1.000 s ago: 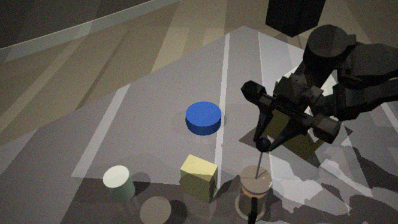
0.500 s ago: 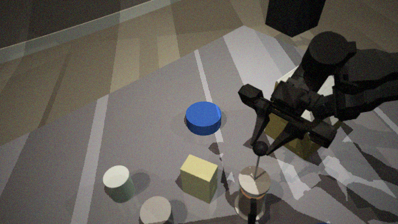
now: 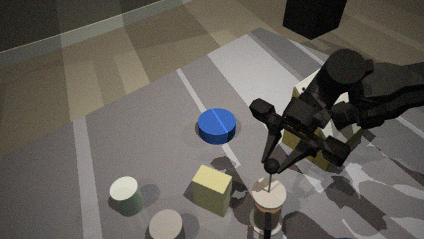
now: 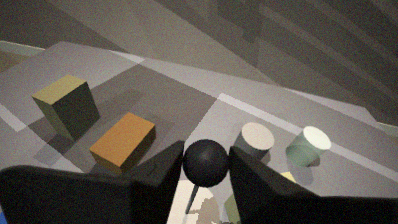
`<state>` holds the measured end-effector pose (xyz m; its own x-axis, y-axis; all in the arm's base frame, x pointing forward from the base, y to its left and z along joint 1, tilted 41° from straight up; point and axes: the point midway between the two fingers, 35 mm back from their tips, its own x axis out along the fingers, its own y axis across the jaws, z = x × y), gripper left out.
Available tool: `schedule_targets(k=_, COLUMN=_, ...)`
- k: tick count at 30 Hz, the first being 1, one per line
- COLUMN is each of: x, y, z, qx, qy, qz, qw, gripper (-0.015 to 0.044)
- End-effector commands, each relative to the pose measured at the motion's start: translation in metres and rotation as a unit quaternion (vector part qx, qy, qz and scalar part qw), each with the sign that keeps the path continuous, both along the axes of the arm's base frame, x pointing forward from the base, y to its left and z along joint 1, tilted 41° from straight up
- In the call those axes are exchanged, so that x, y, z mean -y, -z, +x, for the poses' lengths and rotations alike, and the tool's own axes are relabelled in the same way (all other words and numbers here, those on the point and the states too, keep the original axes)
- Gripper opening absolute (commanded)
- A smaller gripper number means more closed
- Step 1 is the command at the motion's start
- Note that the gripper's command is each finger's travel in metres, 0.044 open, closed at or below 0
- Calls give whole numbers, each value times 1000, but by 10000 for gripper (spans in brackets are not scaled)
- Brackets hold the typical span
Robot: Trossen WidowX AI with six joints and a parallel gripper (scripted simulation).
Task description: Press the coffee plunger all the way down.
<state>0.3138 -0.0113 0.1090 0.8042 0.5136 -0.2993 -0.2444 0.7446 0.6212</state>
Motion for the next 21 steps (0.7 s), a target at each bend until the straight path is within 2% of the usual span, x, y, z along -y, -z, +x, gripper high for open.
schedule_targets(k=1, x=-11, y=21, z=-7, qx=-26, qy=-5, qz=9, qw=1000, gripper=119)
schedule_targets(k=21, x=-34, y=45, z=-5, qx=-24, qy=-3, qz=11, qw=1000, gripper=119)
